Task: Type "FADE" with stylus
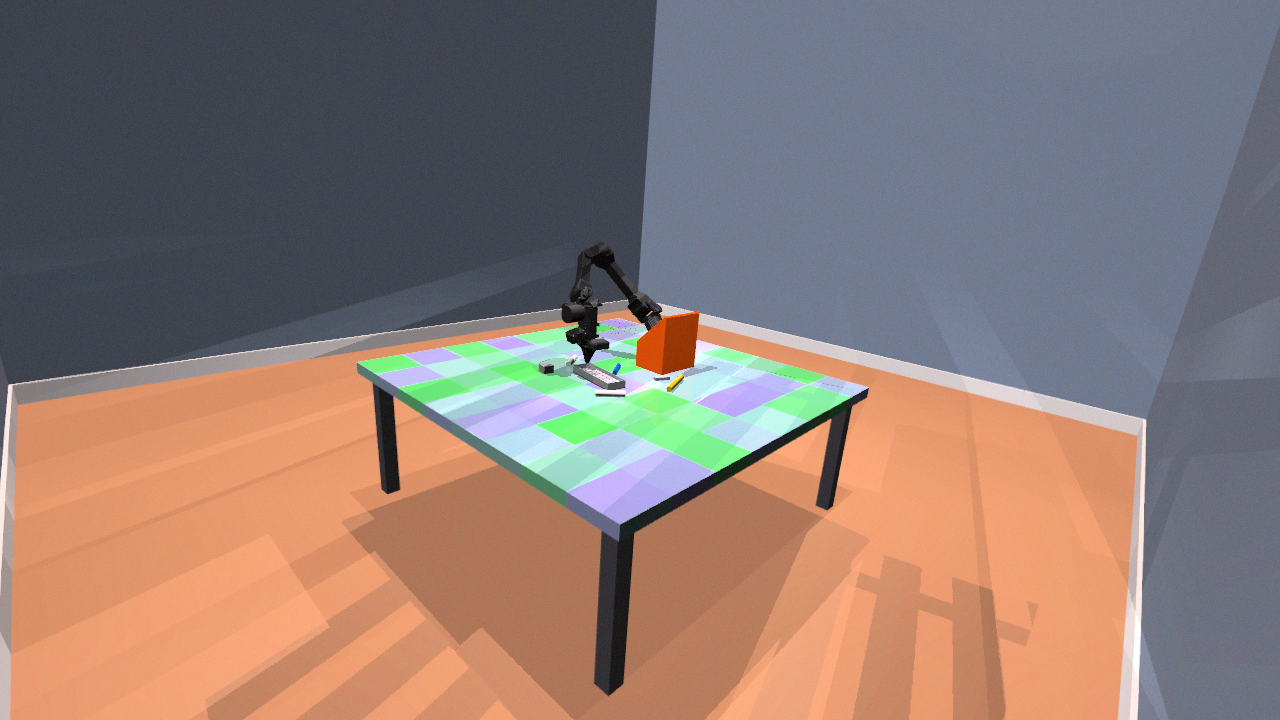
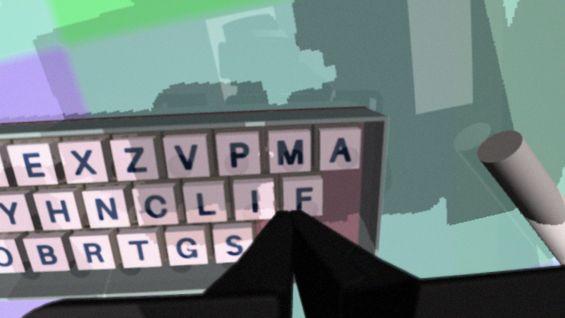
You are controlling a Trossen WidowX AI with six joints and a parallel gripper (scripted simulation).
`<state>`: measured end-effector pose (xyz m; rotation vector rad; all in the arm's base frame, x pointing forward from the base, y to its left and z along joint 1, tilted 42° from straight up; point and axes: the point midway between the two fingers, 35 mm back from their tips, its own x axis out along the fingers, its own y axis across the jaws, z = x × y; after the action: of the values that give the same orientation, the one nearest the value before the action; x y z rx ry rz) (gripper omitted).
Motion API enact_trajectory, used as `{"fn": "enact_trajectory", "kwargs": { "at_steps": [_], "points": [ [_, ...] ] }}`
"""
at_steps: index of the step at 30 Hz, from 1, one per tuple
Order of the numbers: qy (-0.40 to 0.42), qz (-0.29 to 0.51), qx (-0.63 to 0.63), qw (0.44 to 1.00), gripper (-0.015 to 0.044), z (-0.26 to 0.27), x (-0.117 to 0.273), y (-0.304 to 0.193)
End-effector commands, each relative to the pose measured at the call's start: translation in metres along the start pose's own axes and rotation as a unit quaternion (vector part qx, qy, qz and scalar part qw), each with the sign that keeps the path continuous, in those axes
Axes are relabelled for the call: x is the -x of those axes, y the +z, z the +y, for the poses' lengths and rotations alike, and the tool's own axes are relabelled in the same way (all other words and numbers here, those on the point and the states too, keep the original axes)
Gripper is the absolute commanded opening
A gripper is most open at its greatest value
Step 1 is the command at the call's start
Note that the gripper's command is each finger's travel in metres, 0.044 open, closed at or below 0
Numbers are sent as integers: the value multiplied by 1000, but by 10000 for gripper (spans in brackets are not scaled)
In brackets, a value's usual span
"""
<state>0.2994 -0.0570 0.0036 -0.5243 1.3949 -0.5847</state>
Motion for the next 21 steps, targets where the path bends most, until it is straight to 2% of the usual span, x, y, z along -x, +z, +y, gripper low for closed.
{"fn": "enact_trajectory", "kwargs": {
  "at_steps": [1, 5, 10, 21],
  "points": [
    [-1, 1, 7, 1000, 0, -1, 0, -3],
    [-1, 1, 7, 1000, 0, 0, 0, -4],
    [0, 2, 8, 1000, 0, 28, -1, -37],
    [1, 2, 8, 1000, 0, 37, 0, -35]
  ]
}}
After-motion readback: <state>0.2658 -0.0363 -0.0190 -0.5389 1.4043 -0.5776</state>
